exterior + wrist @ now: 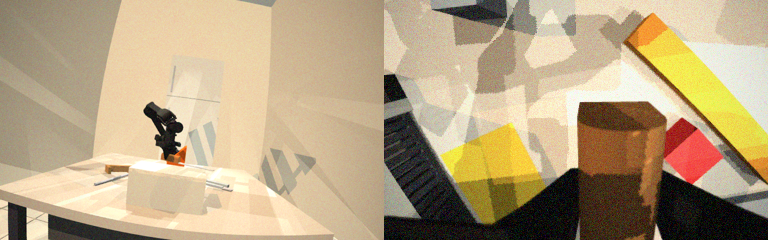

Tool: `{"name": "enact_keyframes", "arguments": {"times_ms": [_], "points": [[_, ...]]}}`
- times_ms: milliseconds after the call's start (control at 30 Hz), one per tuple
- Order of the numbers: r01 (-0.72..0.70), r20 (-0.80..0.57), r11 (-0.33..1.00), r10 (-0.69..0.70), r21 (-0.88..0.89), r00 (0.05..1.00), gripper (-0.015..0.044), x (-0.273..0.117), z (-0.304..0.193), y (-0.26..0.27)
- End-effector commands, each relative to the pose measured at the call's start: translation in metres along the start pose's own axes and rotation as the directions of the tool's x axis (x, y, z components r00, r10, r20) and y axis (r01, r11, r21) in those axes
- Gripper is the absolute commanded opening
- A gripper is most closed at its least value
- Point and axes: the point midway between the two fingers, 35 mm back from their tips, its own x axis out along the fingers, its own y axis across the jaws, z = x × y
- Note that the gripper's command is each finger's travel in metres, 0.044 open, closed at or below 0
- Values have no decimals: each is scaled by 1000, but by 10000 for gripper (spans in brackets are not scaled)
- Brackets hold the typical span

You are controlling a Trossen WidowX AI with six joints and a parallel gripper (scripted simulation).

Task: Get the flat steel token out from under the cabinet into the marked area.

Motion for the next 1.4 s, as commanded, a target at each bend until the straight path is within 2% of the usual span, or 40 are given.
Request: {"name": "enact_keyframes", "arguments": {"times_ms": [0,500,1367], "points": [[4,-9,999,-4,38,1000,0,-1,-1,-1],[5,-9,988,-4,156,1000,0,-1,0,0],[5,-8,983,-4,182,1000,0,-1,30,-6]]}}
